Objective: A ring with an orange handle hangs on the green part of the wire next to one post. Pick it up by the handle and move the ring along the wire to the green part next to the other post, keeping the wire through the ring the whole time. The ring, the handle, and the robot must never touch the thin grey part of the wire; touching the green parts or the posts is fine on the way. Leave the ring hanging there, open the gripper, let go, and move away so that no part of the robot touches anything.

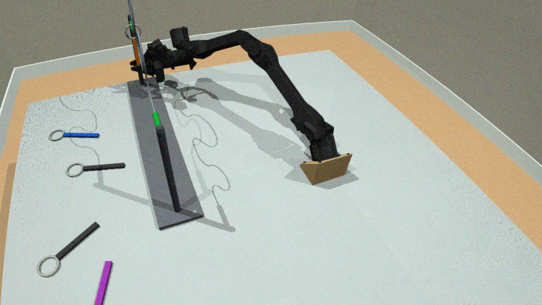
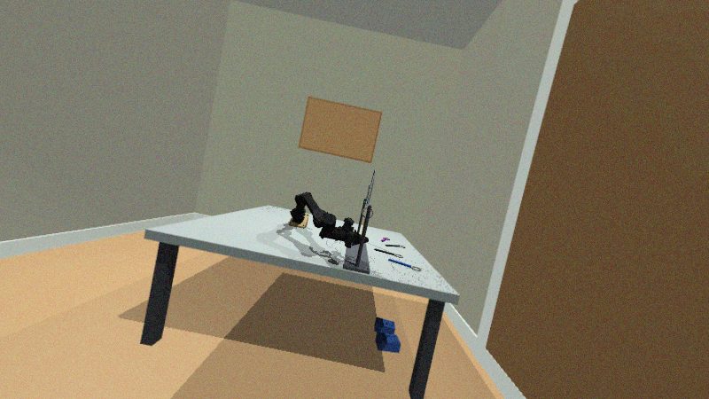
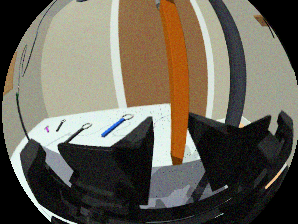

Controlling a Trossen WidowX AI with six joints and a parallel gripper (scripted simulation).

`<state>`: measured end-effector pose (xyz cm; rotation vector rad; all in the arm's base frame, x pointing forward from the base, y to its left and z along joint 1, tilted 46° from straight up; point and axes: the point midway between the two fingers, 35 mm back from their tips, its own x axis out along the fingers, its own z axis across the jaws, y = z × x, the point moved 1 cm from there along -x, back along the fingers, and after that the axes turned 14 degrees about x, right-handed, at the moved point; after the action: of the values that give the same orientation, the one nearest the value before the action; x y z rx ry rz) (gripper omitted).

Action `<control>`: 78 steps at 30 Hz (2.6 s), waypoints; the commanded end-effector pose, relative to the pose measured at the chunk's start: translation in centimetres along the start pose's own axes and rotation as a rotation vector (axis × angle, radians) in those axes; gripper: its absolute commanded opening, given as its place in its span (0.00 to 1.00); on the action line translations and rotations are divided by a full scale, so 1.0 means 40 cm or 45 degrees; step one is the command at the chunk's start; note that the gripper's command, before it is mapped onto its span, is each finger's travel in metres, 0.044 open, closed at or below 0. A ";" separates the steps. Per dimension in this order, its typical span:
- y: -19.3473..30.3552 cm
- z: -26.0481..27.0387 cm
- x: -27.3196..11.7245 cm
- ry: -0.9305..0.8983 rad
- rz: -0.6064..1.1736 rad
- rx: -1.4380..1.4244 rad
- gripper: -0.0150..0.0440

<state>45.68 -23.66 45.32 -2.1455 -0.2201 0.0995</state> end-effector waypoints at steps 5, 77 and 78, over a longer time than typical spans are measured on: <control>0.000 0.000 0.000 0.000 0.000 0.000 0.39; -0.034 0.010 0.001 0.012 -0.006 0.007 0.00; -0.034 0.010 0.001 0.012 -0.006 0.007 0.00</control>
<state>45.48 -22.55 46.23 -2.1449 -0.2233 0.0884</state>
